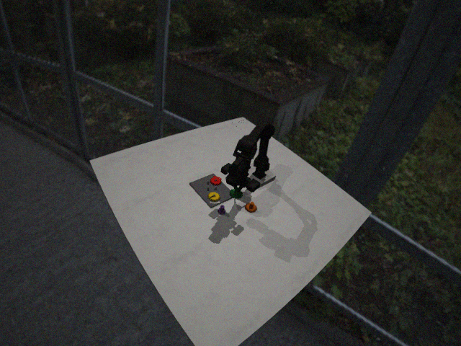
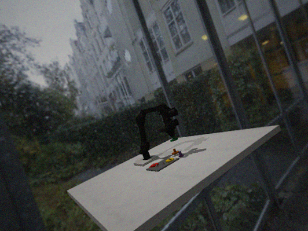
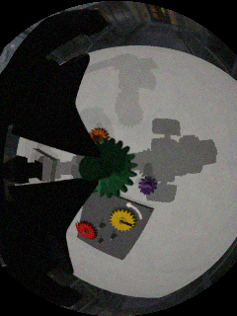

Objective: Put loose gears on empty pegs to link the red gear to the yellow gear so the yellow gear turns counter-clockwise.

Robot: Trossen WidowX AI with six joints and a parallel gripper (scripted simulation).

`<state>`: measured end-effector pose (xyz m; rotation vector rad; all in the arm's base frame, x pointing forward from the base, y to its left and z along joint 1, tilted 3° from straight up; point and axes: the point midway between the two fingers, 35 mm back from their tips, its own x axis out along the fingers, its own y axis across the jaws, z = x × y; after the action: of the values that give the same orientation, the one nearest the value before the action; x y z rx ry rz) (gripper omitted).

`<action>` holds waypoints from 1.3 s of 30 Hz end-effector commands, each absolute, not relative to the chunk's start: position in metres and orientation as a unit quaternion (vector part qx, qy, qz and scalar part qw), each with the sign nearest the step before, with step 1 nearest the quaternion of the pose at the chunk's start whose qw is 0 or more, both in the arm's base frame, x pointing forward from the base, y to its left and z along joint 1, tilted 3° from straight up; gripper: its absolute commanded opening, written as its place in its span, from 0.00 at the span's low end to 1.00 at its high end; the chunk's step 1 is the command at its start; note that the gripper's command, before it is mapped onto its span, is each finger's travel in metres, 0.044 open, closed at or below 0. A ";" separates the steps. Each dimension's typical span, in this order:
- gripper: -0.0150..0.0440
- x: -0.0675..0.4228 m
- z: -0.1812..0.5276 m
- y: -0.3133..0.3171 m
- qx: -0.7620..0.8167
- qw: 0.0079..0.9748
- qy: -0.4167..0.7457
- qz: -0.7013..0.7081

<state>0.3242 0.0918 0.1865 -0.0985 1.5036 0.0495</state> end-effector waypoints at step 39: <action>0.25 0.318 0.149 -0.010 -0.051 0.729 0.682 0.023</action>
<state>0.3206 -0.0029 0.1513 -0.1056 1.5058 0.0447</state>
